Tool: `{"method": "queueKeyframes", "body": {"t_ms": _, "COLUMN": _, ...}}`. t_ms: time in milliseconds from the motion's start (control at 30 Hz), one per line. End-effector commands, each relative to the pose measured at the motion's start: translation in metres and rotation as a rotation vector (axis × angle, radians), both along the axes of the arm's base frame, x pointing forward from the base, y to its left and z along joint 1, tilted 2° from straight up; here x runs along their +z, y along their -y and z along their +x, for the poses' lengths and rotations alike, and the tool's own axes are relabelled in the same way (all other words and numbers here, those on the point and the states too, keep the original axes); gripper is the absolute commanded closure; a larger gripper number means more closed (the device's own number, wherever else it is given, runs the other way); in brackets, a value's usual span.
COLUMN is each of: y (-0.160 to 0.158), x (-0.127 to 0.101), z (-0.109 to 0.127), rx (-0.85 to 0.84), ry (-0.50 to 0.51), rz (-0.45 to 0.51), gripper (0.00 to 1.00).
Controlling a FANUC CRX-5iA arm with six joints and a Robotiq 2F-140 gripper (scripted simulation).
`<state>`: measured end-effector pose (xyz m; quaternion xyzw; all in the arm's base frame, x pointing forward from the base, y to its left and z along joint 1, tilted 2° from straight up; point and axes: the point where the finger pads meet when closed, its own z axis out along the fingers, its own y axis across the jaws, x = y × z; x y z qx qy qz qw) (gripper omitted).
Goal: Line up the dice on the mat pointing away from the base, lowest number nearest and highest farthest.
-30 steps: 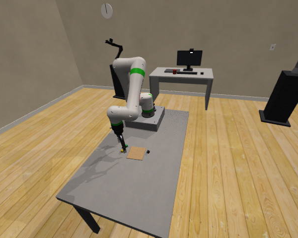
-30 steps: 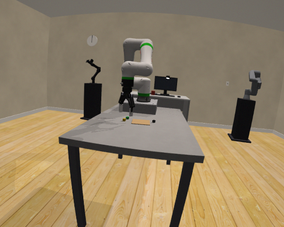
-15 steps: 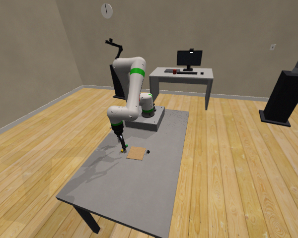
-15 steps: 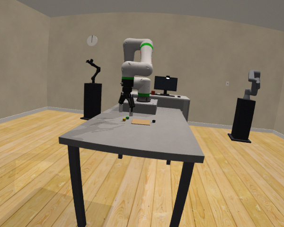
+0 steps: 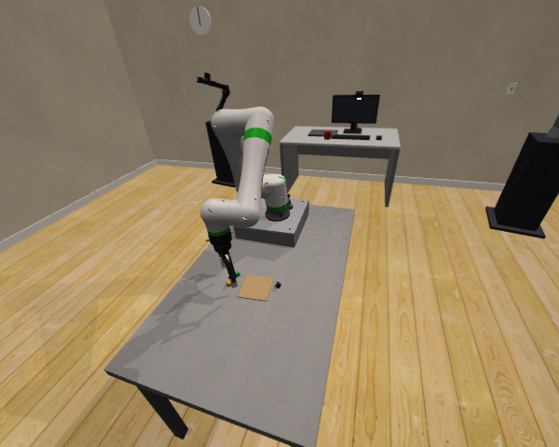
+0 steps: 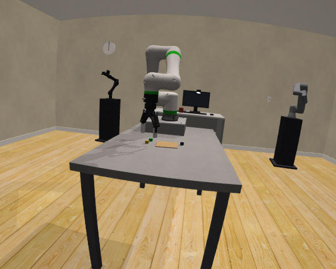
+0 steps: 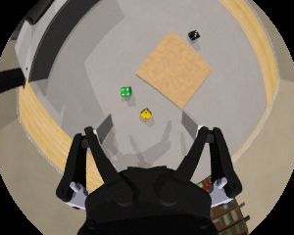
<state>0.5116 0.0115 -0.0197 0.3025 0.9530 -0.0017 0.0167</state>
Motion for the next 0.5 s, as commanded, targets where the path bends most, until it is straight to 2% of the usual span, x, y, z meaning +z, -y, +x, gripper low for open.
{"method": "queueKeyframes", "body": {"t_ms": 0, "y": 0.000, "x": 0.000, "z": 0.000, "rx": 0.000, "ry": 0.000, "rz": 0.000, "gripper": 0.00}}
{"method": "queueKeyframes", "body": {"t_ms": 233, "y": 0.000, "x": 0.000, "z": -0.004, "rx": 0.000, "ry": 0.000, "rz": 0.000, "gripper": 0.00}}
{"method": "queueKeyframes", "body": {"t_ms": 467, "y": 0.001, "x": -0.001, "z": -0.034, "rx": 0.000, "ry": 0.000, "rz": 0.000, "gripper": 0.00}}
